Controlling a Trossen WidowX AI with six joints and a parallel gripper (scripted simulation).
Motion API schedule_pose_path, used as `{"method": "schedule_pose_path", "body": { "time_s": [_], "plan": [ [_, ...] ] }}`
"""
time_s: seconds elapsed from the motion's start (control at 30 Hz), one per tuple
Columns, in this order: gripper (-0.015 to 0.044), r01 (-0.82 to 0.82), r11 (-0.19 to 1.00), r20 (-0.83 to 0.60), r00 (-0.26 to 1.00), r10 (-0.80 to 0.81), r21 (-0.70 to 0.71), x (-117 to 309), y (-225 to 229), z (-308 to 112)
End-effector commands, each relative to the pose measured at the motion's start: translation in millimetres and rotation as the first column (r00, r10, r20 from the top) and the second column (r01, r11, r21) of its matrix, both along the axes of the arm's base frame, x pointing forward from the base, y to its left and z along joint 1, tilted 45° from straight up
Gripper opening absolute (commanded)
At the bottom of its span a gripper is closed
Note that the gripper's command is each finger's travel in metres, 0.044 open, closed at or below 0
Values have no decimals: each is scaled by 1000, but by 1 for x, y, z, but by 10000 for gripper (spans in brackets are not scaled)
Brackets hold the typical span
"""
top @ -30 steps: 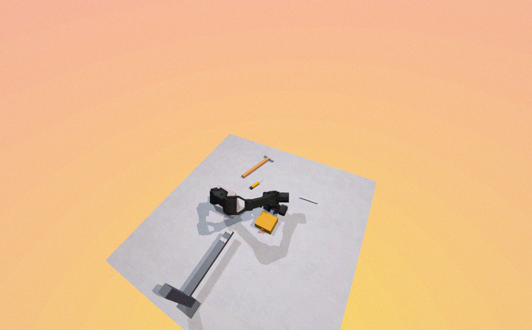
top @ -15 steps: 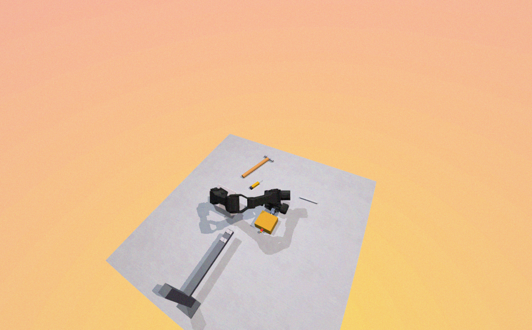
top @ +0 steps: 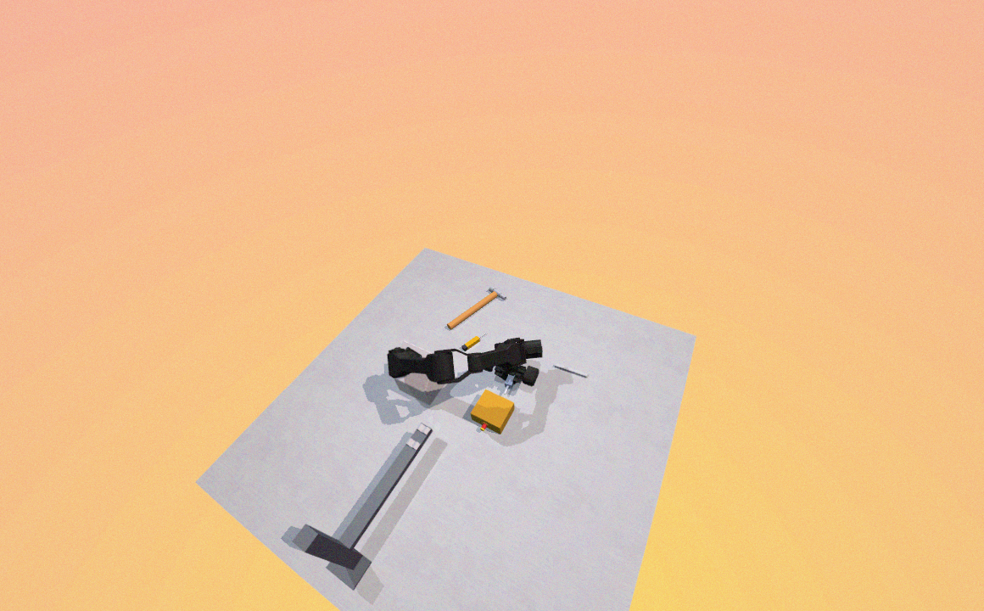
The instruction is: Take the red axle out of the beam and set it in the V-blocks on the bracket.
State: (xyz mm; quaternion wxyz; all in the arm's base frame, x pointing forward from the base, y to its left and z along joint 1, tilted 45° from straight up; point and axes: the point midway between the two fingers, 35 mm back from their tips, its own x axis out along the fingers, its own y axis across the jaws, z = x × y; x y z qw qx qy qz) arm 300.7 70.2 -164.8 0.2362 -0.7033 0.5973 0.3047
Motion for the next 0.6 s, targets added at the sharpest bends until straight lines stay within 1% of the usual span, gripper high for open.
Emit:
{"method": "schedule_pose_path", "body": {
  "time_s": [0.0, 0.57],
  "plan": [
    [0, 1, 1000, 4, 1000, -1, 9, 1, 6, 3],
    [0, 0, 1000, 3, 1000, 0, 11, -1, 25, 22]
  ]
}}
